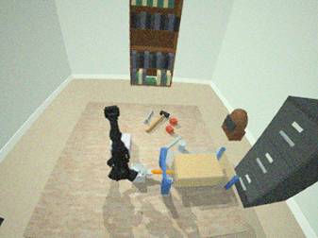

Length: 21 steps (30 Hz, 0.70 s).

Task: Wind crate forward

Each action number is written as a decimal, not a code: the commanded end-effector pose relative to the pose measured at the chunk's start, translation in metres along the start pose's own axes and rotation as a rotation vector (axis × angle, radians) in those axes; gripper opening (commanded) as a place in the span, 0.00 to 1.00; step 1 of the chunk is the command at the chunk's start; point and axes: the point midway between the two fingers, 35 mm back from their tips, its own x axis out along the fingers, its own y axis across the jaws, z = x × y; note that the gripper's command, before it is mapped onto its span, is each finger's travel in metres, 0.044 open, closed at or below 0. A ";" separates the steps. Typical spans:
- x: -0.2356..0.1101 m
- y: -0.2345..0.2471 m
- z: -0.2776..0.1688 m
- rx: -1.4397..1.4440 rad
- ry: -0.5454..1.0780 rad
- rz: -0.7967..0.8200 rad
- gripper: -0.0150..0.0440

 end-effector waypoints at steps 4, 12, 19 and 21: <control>-0.005 0.029 0.006 -0.010 -0.021 0.059 0.25; -0.006 0.041 0.007 -0.010 -0.021 0.060 0.25; -0.006 0.053 0.007 -0.010 -0.021 0.060 0.25; -0.007 0.056 0.007 -0.010 -0.021 0.061 0.25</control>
